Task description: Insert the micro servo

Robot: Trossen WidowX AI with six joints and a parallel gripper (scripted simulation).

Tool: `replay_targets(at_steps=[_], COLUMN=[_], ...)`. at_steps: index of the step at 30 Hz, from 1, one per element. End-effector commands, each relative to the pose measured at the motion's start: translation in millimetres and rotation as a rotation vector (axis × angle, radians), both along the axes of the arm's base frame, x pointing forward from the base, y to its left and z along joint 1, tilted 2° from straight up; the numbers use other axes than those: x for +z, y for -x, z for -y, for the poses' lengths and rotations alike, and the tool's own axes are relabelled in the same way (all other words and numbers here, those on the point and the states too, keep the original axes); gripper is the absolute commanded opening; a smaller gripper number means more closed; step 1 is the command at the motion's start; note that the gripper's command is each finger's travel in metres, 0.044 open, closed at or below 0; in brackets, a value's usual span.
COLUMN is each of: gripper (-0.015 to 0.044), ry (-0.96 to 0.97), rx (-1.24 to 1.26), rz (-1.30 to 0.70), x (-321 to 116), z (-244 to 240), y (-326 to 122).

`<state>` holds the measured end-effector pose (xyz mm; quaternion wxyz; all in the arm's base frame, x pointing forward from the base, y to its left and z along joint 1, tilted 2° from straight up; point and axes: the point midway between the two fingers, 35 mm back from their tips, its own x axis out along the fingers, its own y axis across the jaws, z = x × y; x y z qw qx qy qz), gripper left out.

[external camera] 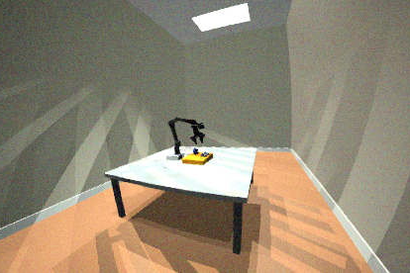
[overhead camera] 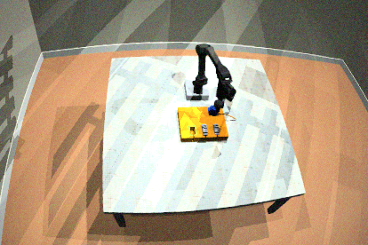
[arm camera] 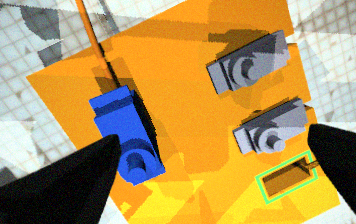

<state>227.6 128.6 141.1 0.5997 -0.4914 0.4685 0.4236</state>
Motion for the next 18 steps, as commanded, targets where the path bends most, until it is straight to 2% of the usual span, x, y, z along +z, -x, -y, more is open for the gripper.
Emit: replay_targets(at_steps=[1,8,18], gripper=[0.0440,0.0440,0.0440], ry=[0.036,0.078,0.079], rx=[0.114,0.277,0.281], rz=[-0.085,-0.202,-0.205], x=[-12.1,-25.0,-38.7], z=[-0.8,0.3,0.5], y=[17.1,41.1,41.8])
